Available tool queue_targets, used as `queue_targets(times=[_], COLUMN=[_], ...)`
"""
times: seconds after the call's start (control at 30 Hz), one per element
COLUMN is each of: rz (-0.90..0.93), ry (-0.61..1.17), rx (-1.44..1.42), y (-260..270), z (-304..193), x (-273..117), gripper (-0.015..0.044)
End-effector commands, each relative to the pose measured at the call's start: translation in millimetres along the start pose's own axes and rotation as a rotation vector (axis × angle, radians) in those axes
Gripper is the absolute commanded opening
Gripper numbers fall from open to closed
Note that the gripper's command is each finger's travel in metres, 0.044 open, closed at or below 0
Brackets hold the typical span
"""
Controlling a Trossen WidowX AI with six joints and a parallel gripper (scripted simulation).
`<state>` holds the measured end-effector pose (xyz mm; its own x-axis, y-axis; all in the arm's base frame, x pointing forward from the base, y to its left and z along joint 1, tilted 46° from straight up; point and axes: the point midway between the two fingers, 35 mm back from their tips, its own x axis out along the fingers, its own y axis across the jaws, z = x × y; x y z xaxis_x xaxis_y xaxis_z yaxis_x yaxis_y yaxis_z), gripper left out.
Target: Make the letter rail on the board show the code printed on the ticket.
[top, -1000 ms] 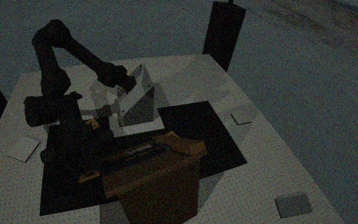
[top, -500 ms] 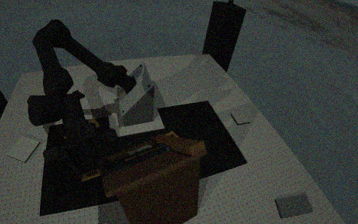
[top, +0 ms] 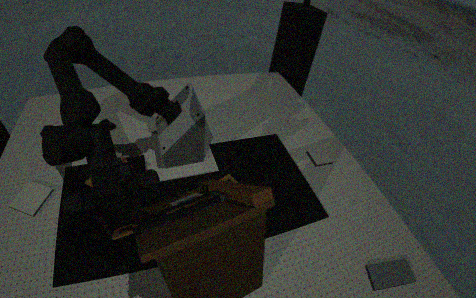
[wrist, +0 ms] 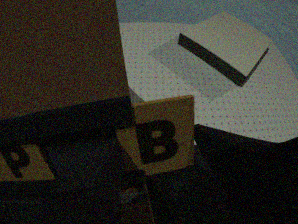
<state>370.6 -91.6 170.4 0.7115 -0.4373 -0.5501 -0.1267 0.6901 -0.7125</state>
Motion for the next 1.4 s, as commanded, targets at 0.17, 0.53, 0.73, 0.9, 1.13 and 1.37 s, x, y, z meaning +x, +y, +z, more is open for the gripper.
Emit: queue_targets(times=[0.17, 0.53, 0.73, 0.9, 1.13, 1.37], rz=[0.004, 0.004, 0.004, 0.004, 0.005, 0.005], ry=[0.008, 0.009, 0.009, 0.009, 0.009, 0.009], rx=[-0.001, 0.0, 0.0, 0.0, 0.0, 0.0], y=[7.9, 13.5, 16.5, 19.0, 22.6, 26.1], z=[-3.4, -3.4, -3.4, -3.3, -3.3, -3.2], x=[1.0, 1.1, 1.1, 1.1, 1.0, 1.0], gripper=[0.0, 0.0, 0.0, 0.0, 0.0, 0.0])
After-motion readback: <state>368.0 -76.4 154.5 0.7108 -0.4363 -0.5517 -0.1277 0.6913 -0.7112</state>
